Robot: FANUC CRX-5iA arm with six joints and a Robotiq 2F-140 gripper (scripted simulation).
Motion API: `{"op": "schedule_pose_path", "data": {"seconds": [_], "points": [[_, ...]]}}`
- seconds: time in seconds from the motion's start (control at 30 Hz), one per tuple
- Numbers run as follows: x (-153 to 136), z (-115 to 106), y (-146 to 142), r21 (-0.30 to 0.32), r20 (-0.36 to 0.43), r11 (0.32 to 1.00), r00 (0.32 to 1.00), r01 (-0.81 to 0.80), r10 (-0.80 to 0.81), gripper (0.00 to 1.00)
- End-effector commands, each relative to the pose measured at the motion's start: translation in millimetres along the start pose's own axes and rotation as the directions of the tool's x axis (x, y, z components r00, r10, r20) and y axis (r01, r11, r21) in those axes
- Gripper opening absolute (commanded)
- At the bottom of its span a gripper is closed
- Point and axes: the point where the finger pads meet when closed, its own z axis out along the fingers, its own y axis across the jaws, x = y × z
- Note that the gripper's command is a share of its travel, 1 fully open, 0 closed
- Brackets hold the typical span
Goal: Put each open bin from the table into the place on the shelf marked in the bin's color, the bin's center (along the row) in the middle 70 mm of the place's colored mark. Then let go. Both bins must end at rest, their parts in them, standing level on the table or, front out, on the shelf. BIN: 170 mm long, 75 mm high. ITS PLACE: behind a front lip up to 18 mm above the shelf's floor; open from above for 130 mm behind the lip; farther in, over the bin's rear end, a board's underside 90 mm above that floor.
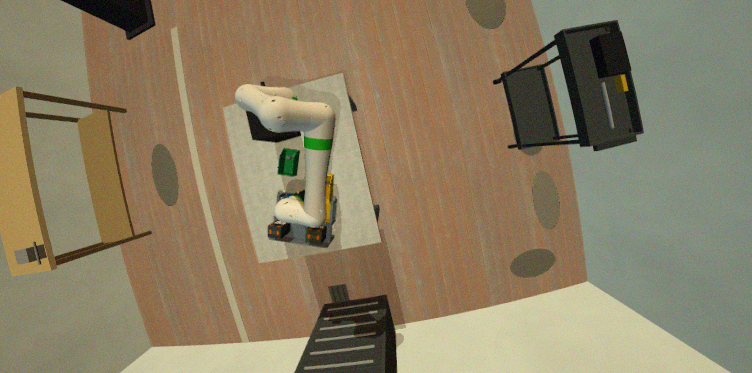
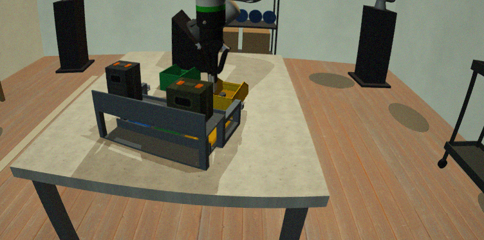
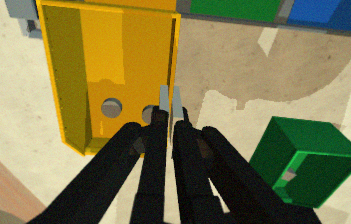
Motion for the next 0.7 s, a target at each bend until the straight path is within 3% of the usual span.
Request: {"op": "schedule_pose_path", "data": {"seconds": [0.0, 0.67], "points": [[1, 0, 0, 0.000, 0.000, 1.000, 1.000, 0.000, 0.000, 0.00], [23, -3, 0, 0.000, 0.000, 1.000, 1.000, 0.000, 0.000, 0.00]]}}
